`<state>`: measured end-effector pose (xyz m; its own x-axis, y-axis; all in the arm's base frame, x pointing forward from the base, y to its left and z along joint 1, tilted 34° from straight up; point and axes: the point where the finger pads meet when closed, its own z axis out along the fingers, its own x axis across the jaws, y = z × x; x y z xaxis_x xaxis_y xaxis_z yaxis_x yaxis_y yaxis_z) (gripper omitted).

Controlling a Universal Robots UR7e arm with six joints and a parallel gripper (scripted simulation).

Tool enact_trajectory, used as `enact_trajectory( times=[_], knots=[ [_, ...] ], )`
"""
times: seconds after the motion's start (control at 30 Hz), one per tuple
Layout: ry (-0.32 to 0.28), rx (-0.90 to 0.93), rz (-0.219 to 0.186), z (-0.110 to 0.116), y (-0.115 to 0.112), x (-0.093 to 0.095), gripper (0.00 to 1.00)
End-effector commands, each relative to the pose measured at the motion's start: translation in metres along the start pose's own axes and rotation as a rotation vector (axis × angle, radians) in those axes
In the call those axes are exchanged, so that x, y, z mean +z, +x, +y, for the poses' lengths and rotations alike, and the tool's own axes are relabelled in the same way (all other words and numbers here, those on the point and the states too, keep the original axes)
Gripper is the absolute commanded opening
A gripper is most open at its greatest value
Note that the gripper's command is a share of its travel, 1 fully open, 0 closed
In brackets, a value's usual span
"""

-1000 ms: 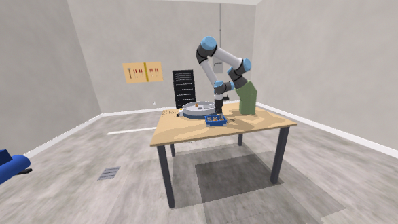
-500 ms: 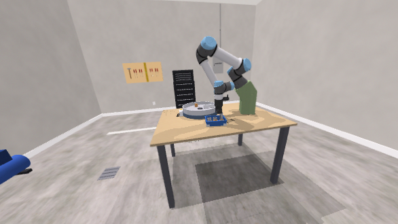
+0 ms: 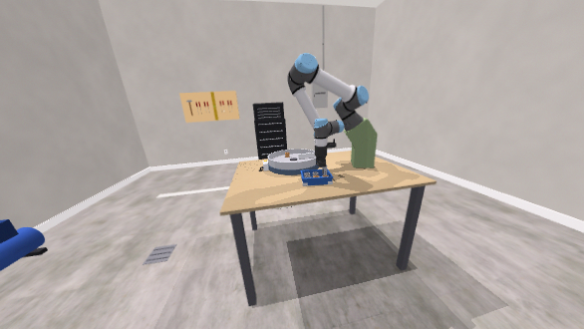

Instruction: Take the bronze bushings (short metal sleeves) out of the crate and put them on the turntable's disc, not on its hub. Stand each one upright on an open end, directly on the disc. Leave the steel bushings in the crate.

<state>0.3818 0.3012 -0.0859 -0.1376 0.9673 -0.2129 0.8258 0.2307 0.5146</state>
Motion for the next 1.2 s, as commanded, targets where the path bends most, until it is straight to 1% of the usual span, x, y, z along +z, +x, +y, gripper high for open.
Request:
enact_trajectory(
  times=[0.0,0.3,0.37,0.57,1.17],
  knots=[
    [-0.004,0.002,0.002,0.002,0.001,0.002,0.36],
    [-0.003,0.002,0.002,0.003,0.001,0.016,0.36],
    [-0.003,0.002,0.002,0.003,0.001,0.016,0.36],
    [-0.003,0.002,0.002,0.003,0.001,0.024,0.36],
    [-0.004,0.001,0.002,0.002,0.001,0.024,0.36]
  ],
)
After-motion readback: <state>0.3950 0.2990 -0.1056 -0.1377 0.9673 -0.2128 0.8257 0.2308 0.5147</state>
